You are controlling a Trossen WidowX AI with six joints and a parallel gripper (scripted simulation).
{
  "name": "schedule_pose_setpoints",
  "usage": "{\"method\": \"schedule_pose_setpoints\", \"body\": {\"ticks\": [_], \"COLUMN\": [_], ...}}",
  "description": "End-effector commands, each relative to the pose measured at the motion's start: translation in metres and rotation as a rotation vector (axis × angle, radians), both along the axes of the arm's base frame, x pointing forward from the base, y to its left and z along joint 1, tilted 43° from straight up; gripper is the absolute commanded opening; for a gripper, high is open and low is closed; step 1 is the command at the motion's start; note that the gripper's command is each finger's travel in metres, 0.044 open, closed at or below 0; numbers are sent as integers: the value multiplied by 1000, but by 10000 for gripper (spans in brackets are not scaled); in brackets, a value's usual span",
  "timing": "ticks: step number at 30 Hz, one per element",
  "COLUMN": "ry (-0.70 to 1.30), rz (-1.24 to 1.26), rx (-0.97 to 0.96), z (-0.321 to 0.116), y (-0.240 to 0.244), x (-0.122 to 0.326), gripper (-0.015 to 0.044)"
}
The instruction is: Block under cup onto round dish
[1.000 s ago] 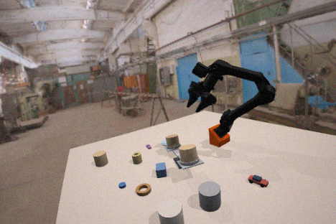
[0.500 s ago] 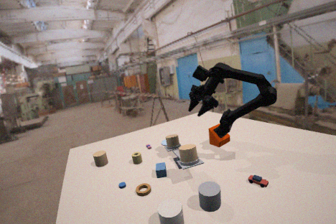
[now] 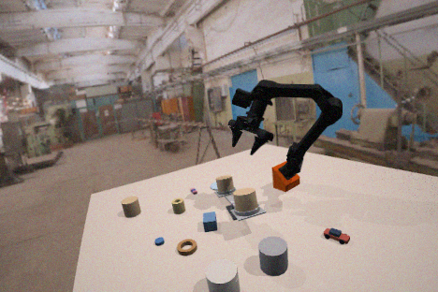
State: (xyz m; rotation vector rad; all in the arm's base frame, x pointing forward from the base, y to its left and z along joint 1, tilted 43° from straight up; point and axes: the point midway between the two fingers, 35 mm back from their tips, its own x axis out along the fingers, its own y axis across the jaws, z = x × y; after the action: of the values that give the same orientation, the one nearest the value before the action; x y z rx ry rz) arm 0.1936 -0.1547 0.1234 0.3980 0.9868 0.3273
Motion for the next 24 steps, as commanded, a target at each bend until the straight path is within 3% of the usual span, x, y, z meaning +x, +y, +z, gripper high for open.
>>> {"method": "schedule_pose_setpoints", "body": {"ticks": [1, 24], "ry": [-16, -183], "rz": [133, 854], "rx": [-46, -164], "z": [-13, -106], "y": [-9, -26], "x": [7, 39], "gripper": [440, 440]}}
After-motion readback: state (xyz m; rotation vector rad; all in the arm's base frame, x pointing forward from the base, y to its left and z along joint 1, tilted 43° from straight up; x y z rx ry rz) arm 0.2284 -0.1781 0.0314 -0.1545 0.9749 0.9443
